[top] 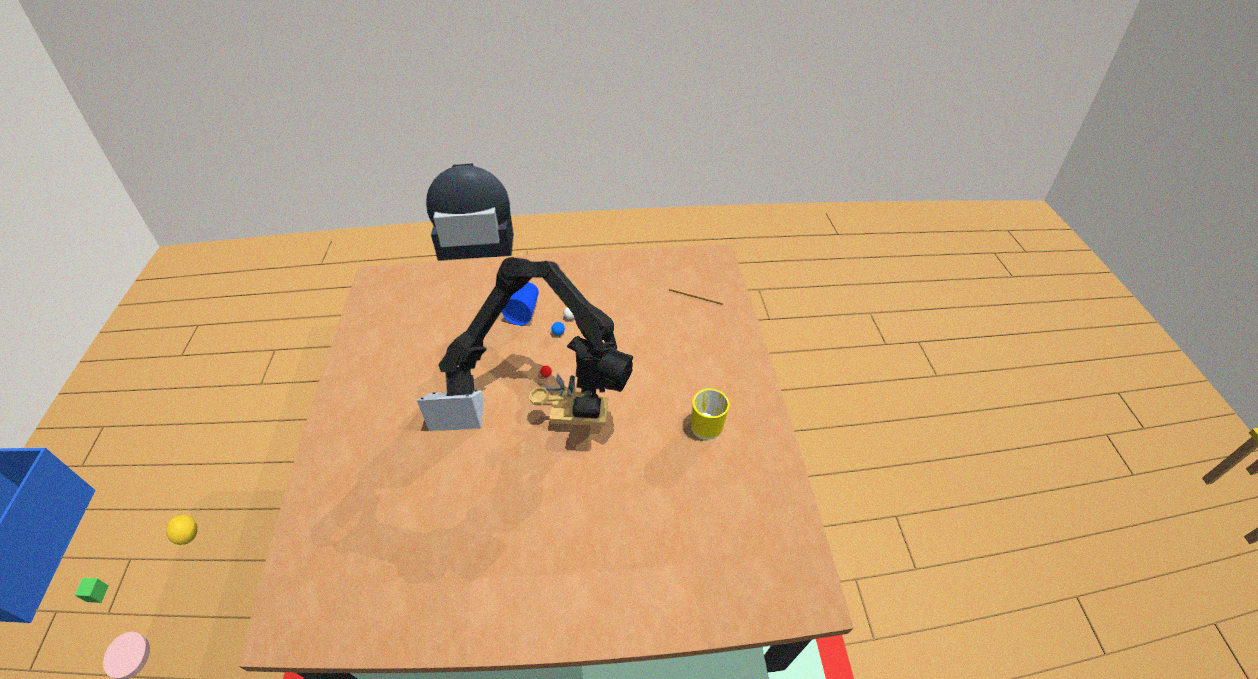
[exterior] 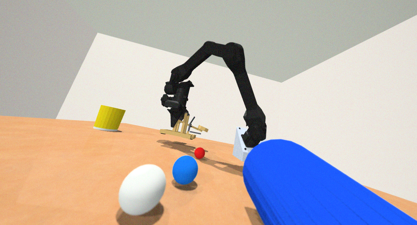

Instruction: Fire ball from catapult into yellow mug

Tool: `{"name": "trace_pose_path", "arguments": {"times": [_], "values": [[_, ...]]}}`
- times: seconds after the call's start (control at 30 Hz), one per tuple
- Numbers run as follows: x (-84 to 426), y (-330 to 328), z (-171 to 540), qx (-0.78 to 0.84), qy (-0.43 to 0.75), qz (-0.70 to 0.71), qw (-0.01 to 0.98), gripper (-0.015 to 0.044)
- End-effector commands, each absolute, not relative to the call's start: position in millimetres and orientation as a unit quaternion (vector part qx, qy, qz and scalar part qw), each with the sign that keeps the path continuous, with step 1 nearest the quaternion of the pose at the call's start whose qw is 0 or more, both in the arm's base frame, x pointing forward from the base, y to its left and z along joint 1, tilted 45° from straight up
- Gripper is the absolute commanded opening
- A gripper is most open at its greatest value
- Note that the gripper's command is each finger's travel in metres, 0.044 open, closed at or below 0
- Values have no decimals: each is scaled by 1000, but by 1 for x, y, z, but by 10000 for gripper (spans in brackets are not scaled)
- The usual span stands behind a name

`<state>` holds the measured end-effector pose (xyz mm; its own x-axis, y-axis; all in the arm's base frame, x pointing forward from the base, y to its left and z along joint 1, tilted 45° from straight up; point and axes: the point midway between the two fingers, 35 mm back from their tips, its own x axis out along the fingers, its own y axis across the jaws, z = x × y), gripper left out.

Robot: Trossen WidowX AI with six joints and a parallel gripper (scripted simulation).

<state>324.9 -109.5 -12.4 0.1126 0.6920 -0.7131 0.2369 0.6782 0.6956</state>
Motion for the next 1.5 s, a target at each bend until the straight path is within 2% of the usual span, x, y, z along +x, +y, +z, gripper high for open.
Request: {"name": "trace_pose_path", "arguments": {"times": [0.0, 1.27, 1.47], "values": [[326, -119, -2, 355, 639, 172, 660, 0], [333, -86, -36, 354, 640, 175, 659, 0], [333, -86, -36, 354, 640, 175, 659, 157]]}}
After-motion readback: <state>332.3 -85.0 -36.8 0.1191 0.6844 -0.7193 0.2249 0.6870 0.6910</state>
